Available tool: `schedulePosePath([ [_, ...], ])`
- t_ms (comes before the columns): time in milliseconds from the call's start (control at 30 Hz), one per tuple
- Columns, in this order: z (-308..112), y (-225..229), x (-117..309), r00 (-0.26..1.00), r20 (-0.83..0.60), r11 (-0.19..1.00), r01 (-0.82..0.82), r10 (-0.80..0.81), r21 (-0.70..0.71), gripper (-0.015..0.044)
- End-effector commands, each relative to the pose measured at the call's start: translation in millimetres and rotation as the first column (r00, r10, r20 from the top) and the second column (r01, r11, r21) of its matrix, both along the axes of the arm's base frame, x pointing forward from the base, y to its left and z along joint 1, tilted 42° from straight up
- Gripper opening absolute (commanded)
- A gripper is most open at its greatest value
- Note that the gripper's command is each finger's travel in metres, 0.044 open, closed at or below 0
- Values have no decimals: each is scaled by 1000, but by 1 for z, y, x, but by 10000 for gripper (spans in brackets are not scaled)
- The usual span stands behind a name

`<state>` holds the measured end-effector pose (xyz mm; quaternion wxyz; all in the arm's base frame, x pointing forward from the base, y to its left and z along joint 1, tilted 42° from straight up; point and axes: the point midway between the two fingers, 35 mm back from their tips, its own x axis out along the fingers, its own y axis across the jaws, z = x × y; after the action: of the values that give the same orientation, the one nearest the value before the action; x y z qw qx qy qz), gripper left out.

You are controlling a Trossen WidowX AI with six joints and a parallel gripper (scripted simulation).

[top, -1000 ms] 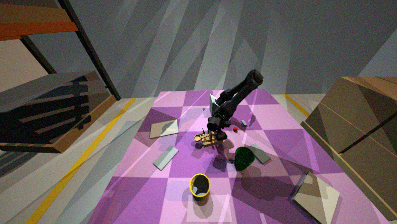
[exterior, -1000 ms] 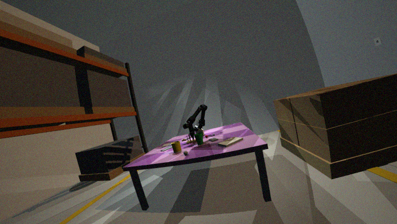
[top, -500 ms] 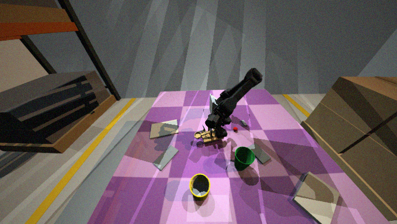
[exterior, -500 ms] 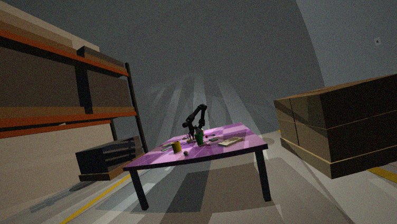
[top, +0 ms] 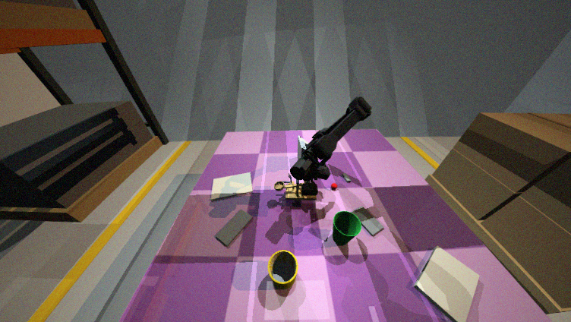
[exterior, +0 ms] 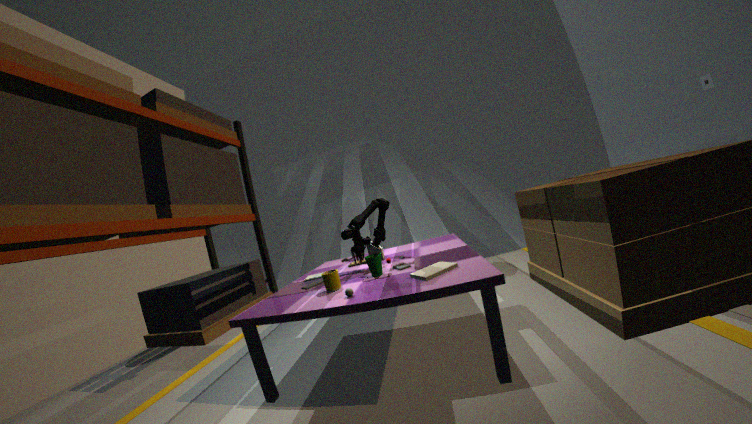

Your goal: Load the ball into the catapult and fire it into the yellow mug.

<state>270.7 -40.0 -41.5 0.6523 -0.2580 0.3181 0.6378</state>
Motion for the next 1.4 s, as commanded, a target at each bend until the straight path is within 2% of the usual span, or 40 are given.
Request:
schedulePosePath([
  [0, 1, -3, 3, 992, -77, 995, 96, -97, -14, 0],
  [267, 0, -3, 8, 920, -253, 954, 295, -298, -51, 0],
  [567, -3, -5, 23, 764, -421, 866, 483, -489, -129, 0],
  [1367, -25, 9, 28, 745, -435, 855, 500, -506, -138, 0],
])
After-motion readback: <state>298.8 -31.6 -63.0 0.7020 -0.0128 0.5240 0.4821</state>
